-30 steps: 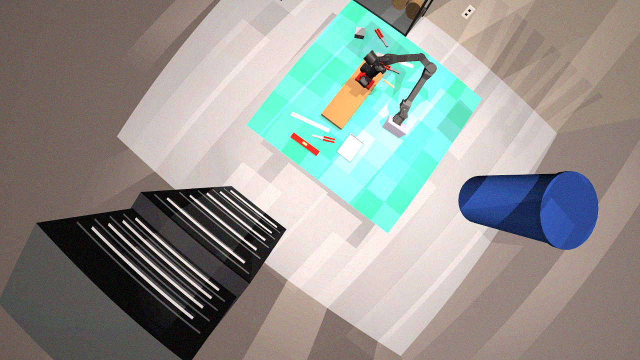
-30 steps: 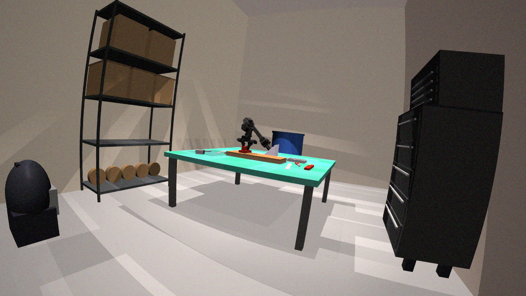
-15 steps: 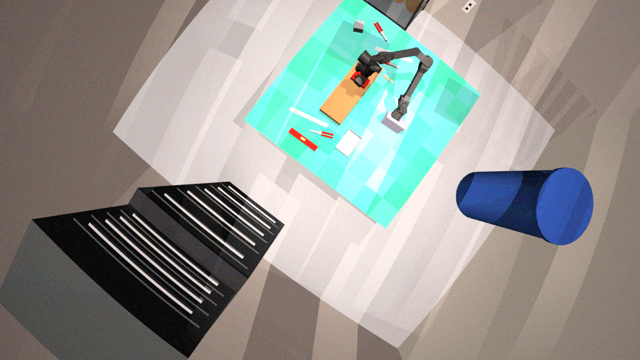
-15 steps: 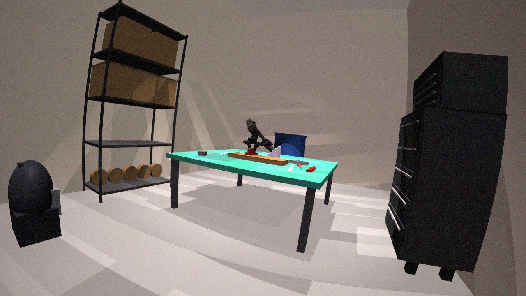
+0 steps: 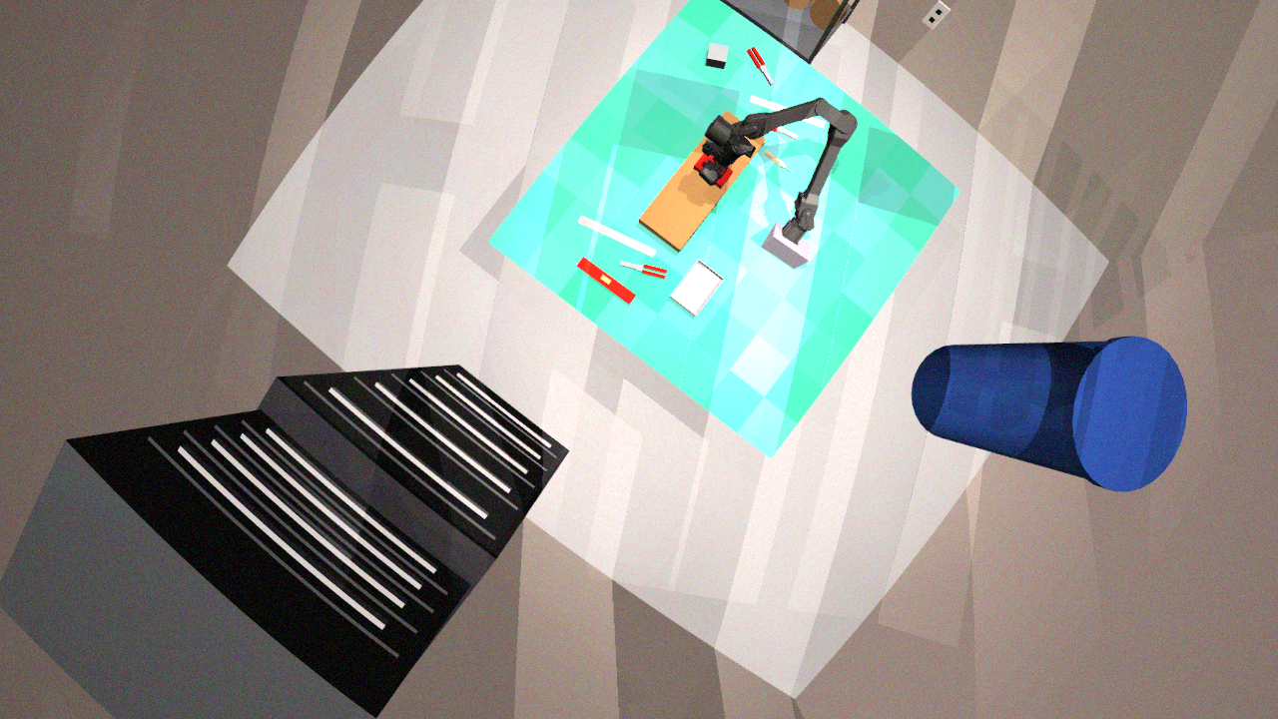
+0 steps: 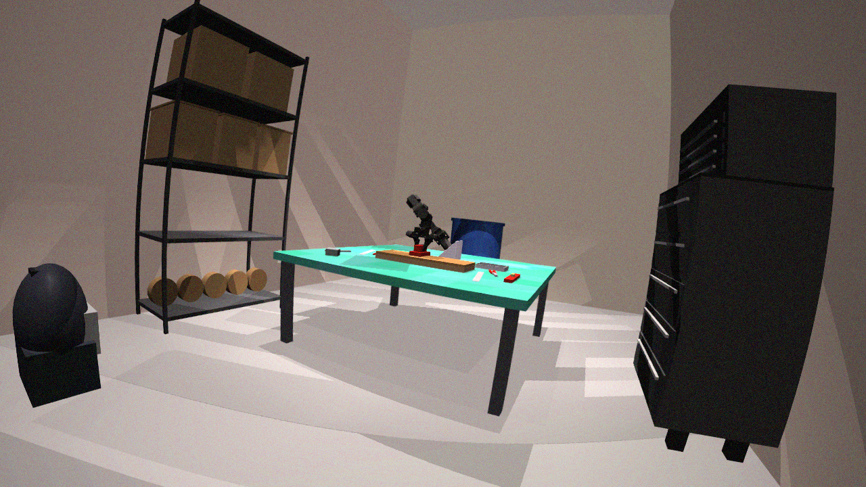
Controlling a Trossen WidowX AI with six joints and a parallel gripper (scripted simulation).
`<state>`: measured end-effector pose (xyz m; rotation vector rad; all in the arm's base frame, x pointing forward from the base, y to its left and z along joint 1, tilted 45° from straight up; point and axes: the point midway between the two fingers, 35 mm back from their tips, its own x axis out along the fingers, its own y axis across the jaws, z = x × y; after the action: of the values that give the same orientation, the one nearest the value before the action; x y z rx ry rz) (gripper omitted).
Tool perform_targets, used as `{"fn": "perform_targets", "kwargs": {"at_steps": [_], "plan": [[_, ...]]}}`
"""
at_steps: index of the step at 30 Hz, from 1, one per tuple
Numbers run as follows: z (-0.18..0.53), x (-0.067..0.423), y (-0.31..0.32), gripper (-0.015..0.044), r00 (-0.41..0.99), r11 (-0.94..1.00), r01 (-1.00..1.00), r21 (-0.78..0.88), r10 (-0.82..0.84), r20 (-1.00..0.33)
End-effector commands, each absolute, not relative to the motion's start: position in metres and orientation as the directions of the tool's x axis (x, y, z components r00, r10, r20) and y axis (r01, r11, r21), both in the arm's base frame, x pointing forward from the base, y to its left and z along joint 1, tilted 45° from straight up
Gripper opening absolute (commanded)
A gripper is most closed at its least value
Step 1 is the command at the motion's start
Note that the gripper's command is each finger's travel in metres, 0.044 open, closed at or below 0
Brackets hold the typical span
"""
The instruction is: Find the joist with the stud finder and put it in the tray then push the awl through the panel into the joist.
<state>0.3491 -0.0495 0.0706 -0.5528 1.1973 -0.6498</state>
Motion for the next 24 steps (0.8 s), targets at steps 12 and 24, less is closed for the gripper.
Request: {"fn": "perform_targets", "kwargs": {"at_steps": [12, 24], "plan": [[0.04, 0.356, -0.02, 0.0, 0.228, 0.702, 0.161, -0.694, -0.71, -0.666], [0.018, 0.361, 0.004, 0.0, 0.229, 0.704, 0.161, -0.692, -0.709, -0.667]]}}
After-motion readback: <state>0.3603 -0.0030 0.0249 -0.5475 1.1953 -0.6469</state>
